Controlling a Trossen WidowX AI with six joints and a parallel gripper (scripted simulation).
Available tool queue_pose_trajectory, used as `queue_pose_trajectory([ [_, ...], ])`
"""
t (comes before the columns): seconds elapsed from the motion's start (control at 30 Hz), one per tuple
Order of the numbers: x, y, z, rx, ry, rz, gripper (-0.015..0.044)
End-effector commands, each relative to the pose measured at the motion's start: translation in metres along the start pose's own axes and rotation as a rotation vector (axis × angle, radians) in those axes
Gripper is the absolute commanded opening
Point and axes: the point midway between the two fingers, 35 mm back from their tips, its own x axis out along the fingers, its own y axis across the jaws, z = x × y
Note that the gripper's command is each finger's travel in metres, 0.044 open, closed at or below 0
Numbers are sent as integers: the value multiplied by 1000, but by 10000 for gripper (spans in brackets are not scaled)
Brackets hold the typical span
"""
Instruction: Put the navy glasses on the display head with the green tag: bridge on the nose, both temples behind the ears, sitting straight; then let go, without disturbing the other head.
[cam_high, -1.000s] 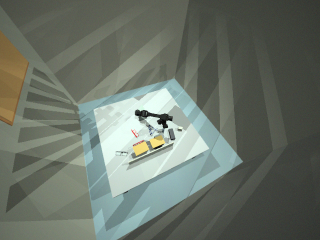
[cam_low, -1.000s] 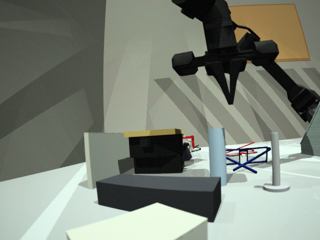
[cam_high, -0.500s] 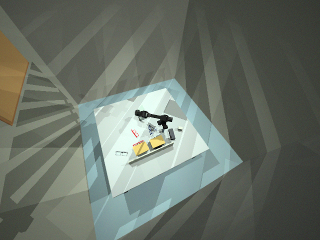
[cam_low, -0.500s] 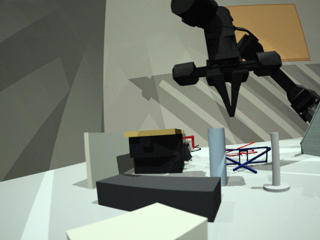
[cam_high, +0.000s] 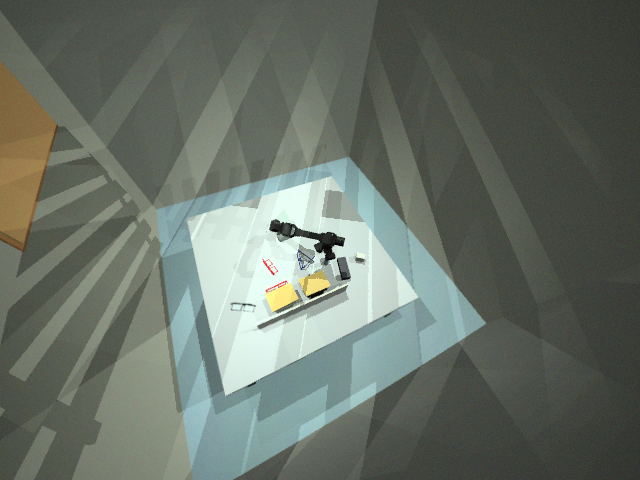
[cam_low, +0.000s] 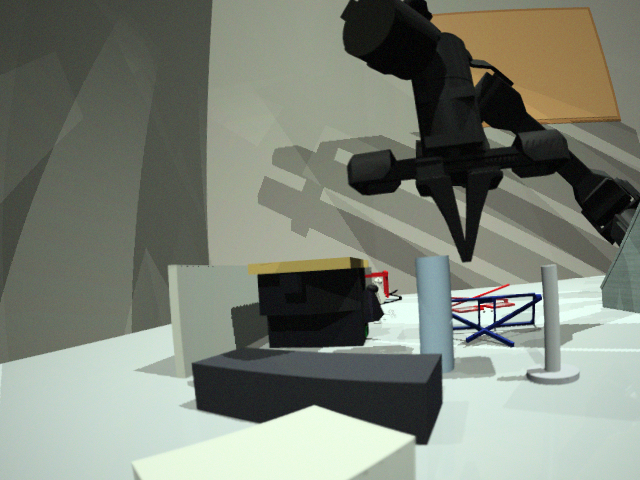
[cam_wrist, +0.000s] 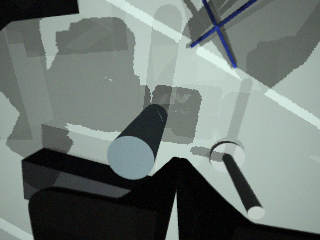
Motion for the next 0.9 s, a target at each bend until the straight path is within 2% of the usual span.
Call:
queue_pose_trajectory([
  [0.0, 7, 1, 2, 0, -4, 1, 0],
  [0.87, 12, 9, 2, 0, -4, 2, 0],
])
